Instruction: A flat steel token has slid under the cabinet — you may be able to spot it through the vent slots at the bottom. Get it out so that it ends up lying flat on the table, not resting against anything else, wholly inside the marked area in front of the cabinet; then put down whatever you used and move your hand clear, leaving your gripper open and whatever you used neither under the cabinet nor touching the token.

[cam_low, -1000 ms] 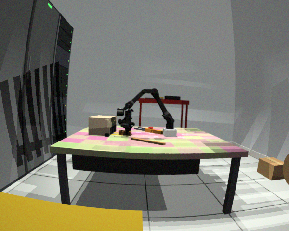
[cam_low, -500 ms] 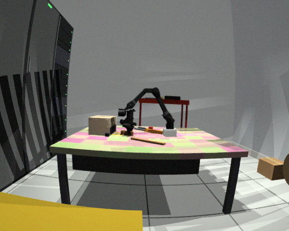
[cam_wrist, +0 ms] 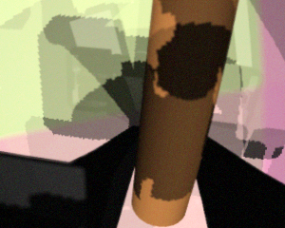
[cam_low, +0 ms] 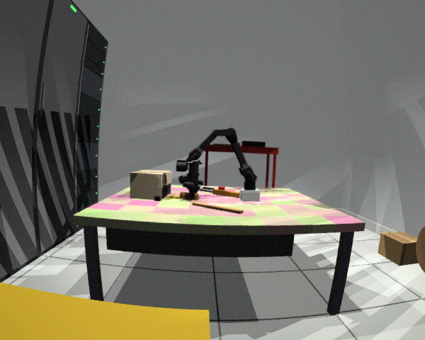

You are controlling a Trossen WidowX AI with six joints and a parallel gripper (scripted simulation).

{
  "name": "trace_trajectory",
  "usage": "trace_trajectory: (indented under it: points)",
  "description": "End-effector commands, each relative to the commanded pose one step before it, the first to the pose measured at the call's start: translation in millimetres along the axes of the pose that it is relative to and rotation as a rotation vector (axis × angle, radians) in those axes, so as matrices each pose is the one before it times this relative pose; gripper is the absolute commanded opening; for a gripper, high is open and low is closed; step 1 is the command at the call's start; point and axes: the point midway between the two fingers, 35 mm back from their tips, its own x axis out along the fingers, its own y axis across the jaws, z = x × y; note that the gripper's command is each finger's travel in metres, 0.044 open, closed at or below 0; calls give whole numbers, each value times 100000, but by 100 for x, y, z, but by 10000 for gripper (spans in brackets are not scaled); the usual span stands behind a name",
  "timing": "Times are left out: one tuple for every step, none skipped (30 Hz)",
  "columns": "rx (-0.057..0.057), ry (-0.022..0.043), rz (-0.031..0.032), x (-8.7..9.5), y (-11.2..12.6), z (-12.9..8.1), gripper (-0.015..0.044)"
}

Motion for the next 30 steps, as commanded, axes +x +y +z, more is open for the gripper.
trace_trajectory:
  points:
    - [66,40,-219,92,36,-668,0]
    - [0,10,0,2,1,-113,0]
    - [0,10,0,2,1,-113,0]
    - [0,10,0,2,1,-113,0]
    - [0,10,0,2,1,-113,0]
    - [0,11,0,2,2,-120,0]
    - [0,11,0,2,2,-120,0]
    - [0,11,0,2,2,-120,0]
    - [0,11,0,2,2,-119,0]
    - [0,11,0,2,2,-119,0]
    - [0,11,0,2,2,-119,0]
    - [0,11,0,2,2,-119,0]
    - [0,11,0,2,2,-119,0]
    - [0,11,0,2,2,-119,0]
    - [0,11,0,2,2,-119,0]
    - [0,11,0,2,2,-119,0]
    - [0,11,0,2,2,-119,0]
    - [0,11,0,2,2,-119,0]
    - [0,11,0,2,2,-119,0]
    - [0,11,0,2,2,-119,0]
    - [0,11,0,2,2,-119,0]
    - [0,11,1,2,2,-126,0]
    - [0,11,1,2,2,-127,0]
    - [0,11,1,2,2,-126,0]
    - [0,11,1,2,2,-126,0]
    - [0,11,1,2,2,-126,0]
    - [0,11,1,2,2,-126,0]
    - [0,11,1,2,2,-126,0]
    - [0,11,1,2,2,-126,0]
    - [0,11,1,2,2,-126,0]
